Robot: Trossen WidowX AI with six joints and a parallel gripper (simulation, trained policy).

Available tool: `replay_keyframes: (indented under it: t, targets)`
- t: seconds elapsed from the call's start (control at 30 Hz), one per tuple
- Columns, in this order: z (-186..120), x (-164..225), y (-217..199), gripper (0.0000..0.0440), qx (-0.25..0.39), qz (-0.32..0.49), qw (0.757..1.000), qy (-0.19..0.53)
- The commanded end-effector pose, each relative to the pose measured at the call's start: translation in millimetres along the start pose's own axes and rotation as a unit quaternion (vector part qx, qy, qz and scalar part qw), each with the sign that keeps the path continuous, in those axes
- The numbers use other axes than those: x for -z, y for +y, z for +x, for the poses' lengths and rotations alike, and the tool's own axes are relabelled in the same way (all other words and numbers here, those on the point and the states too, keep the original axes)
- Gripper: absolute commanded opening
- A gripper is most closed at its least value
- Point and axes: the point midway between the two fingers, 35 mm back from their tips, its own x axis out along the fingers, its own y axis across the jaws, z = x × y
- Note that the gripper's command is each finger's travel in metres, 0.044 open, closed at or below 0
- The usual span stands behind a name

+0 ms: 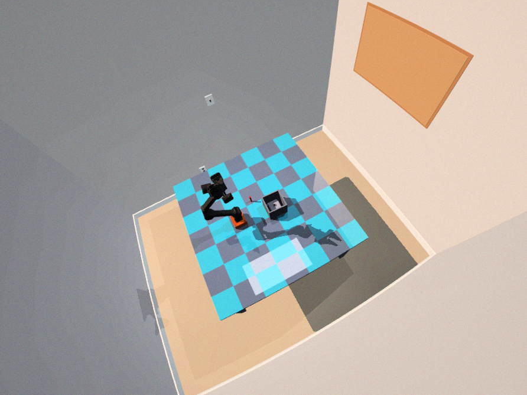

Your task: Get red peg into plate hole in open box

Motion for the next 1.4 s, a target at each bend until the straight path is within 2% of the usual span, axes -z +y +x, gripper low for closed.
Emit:
replay_keyframes:
  t: [0.0,0.03,0.67,1.37]
  targets:
    - [0.1,2.4,-0.6,0.0423,0.001,-0.009,1.000,0.004]
    - [0.3,5.7,-1.0,0.0440,0.002,-0.017,1.000,0.009]
    - [-4.3,65.9,-23.8,0.0440,0.014,-0.157,0.980,0.121]
    - [-27.0,101.0,-77.0,0.0440,0.082,-0.264,0.929,0.245]
